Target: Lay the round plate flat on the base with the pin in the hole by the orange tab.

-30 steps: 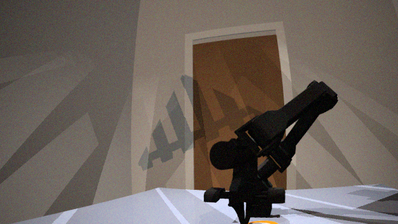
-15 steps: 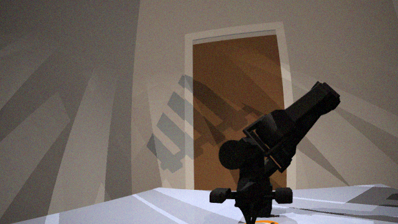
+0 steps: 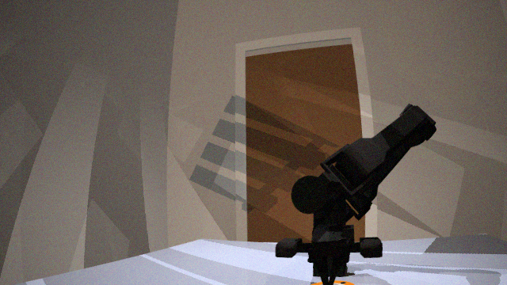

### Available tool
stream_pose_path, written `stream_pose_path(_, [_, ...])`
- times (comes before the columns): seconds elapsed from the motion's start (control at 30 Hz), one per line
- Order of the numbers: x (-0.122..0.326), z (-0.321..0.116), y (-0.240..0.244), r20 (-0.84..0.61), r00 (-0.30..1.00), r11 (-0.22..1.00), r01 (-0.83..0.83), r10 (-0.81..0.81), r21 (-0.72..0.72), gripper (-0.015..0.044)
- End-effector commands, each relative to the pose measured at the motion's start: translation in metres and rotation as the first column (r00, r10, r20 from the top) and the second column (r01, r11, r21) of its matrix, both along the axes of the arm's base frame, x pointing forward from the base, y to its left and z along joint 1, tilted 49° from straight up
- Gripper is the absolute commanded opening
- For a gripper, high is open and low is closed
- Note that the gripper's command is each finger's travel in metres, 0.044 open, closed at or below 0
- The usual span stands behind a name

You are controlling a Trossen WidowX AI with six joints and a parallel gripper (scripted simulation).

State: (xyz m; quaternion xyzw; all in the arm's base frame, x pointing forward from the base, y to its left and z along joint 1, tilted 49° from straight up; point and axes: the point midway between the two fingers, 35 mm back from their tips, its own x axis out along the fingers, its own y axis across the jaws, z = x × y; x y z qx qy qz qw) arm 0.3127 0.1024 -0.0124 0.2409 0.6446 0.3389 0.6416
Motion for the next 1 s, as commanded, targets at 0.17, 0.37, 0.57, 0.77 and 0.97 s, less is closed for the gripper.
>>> stream_pose_path(0.17, [-0.007,0.008,0.009,-0.011,1.000,1.000,-0.005,0.005,0.008,0.0000])
stream_pose_path(0.37, [-0.010,0.014,0.013,-0.011,1.000,1.000,-0.005,0.005,0.008,0.0000])
stream_pose_path(0.57, [-0.013,0.017,0.015,-0.011,1.000,1.000,-0.005,0.005,0.008,0.0000])
stream_pose_path(0.77, [-0.016,0.020,0.016,-0.011,1.000,1.000,-0.005,0.005,0.008,0.0000])
stream_pose_path(0.97, [-0.018,0.022,0.018,-0.011,1.000,1.000,-0.005,0.005,0.008,0.0000])
